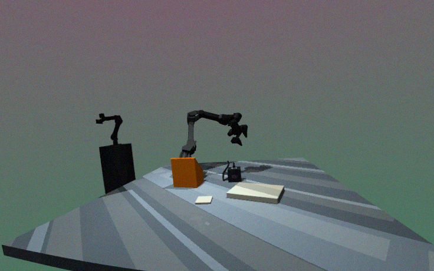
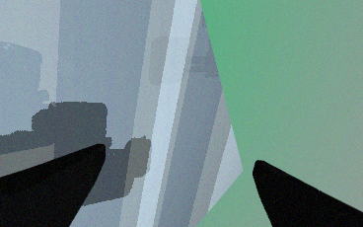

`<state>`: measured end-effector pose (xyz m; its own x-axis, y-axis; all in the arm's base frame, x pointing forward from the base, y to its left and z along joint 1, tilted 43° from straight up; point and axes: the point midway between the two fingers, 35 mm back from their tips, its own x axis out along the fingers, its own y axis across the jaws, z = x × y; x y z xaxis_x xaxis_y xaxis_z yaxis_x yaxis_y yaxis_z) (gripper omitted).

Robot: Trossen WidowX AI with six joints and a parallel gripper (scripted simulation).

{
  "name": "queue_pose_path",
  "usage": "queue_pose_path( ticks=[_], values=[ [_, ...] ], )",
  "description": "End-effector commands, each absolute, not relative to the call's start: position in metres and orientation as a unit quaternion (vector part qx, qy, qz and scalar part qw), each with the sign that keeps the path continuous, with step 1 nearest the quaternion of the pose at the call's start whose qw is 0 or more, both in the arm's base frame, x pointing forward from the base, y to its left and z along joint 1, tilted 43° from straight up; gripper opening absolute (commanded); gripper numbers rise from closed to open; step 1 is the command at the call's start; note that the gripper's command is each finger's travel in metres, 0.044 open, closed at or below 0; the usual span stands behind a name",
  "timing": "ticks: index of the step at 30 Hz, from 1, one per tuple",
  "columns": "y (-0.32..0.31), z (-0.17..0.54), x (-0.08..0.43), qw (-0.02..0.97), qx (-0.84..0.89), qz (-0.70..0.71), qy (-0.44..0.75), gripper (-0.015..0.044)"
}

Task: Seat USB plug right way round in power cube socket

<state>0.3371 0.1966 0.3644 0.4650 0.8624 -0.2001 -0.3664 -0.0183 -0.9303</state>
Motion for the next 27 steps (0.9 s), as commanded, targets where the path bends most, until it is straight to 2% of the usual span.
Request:
queue_pose_path(
  ticks=[1,10,18,27],
  values=[
    [0.161,0.302,0.361,0.674,-0.541,0.488,-0.124,0.044],
    [0.074,0.184,0.363,0.685,-0.487,0.536,0.077,0.044],
    [0.002,0.096,0.303,0.686,-0.335,0.596,0.248,0.044],
    [-0.004,0.088,0.291,0.686,-0.315,0.602,0.261,0.044]
  ],
)
